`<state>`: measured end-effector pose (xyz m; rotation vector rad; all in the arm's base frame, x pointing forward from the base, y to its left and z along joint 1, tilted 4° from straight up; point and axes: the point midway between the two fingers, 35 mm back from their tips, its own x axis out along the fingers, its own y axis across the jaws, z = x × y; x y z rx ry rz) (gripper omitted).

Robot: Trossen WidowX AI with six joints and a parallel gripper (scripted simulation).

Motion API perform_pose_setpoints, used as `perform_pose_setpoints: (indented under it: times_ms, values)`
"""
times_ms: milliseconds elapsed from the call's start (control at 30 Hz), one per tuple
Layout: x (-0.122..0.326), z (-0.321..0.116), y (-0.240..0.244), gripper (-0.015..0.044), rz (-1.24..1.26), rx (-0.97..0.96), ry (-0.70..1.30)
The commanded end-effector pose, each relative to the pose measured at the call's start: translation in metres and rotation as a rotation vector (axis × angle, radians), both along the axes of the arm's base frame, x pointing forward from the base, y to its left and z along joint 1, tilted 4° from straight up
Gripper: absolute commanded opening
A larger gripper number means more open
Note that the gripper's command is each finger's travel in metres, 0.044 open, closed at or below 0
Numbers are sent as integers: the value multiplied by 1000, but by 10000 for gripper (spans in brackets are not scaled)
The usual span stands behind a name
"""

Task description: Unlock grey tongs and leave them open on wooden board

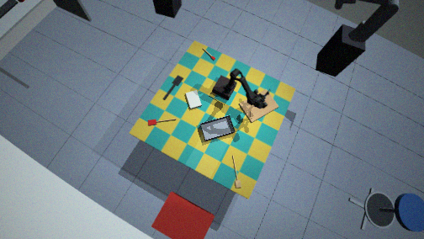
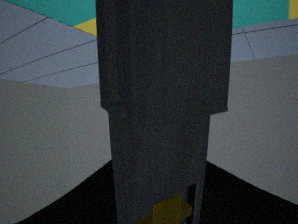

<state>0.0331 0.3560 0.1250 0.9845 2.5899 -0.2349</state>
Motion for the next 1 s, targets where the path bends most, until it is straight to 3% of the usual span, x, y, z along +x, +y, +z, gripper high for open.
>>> perform_pose_setpoints:
  times_ms: [0,667,967]
  values:
    - [-1,2,0,-150,6,11,3]
    - [-1,2,0,-150,6,10,2]
    - [-6,-15,14,-150,-10,-143,-91]
